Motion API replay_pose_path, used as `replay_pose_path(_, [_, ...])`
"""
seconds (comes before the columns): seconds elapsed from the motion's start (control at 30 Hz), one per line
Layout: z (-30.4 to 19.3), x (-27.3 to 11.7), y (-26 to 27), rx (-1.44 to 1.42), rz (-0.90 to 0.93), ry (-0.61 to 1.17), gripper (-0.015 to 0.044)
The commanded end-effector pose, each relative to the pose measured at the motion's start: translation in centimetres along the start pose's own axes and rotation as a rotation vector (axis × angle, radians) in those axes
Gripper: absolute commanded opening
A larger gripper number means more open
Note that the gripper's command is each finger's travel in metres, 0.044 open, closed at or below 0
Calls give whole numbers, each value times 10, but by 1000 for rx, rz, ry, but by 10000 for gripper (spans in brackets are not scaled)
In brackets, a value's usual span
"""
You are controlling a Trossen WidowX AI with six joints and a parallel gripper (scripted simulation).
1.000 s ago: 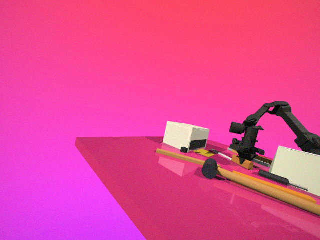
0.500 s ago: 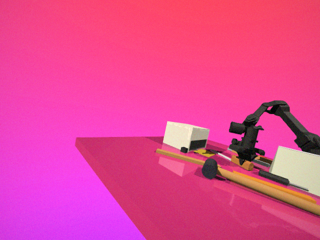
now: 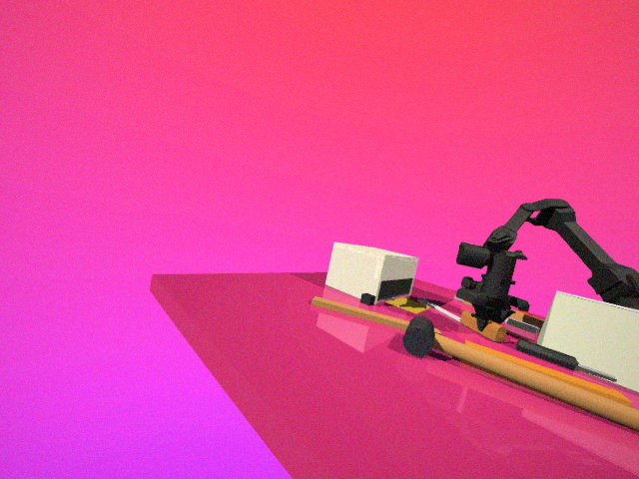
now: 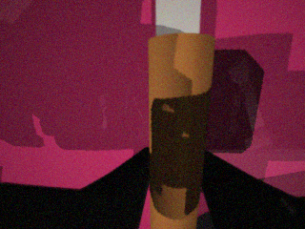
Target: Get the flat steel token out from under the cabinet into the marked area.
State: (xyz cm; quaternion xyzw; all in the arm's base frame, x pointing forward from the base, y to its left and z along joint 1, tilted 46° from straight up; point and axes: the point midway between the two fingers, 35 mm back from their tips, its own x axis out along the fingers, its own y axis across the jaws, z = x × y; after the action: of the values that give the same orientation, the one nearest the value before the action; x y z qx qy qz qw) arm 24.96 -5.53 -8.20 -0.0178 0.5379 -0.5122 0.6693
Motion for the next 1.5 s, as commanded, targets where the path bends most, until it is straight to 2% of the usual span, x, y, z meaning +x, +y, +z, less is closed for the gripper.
replay_pose_path(0.0, [-3,-1,7,-3,4,-3,0])
replay_pose_path(1.47, [-31,-2,46,-2,7,-2,0])
